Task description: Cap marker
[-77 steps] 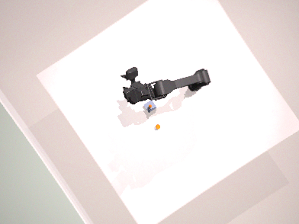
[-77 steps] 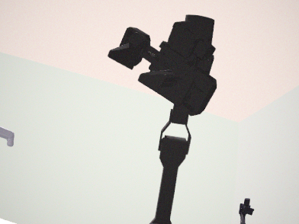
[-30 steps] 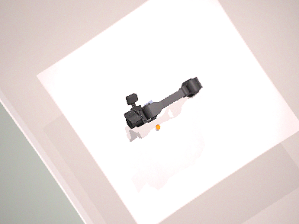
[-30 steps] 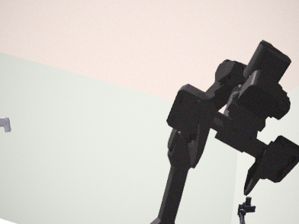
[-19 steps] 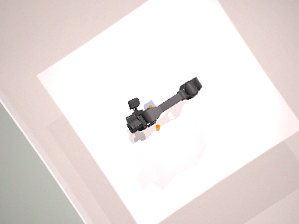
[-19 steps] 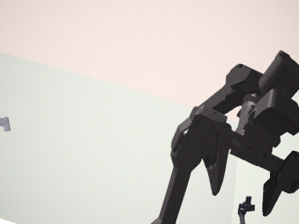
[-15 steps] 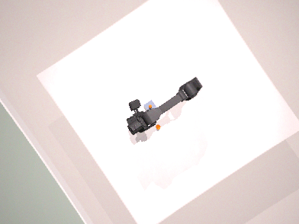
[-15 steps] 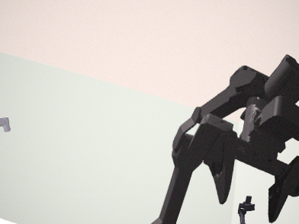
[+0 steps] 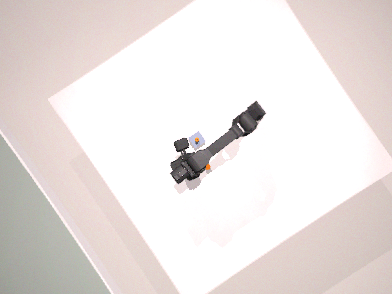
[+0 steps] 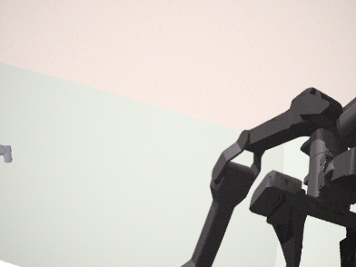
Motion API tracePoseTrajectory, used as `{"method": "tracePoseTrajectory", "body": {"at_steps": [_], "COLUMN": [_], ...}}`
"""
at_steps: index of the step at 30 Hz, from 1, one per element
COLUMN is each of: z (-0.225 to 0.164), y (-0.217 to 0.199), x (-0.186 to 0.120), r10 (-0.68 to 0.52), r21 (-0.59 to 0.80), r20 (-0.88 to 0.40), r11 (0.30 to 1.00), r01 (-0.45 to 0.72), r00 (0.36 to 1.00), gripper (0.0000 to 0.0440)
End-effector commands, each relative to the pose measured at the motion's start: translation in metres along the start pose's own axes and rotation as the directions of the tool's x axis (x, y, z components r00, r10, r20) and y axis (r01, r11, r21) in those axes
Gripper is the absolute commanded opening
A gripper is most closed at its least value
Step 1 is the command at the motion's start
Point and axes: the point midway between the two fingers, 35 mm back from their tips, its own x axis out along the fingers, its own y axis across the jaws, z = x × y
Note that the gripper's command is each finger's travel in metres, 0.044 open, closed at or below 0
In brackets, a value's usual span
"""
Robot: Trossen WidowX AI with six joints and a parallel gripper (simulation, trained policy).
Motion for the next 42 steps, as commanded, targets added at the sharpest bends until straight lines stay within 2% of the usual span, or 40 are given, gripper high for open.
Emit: {"method": "tracePoseTrajectory", "body": {"at_steps": [1, 24, 42], "z": [-0.006, -0.05, -0.089], "y": [0.012, 0.079, 0.106], "x": [0.002, 0.012, 0.032], "r10": [0.025, 0.149, 0.161], "r21": [0.003, -0.025, -0.099], "r20": [-0.03, -0.224, -0.37], "r11": [1.0, 0.987, 0.972], "r01": [-0.025, -0.159, -0.211], "r00": [0.999, 0.963, 0.915], "gripper": [0.0332, 0.0333, 0.0315]}}
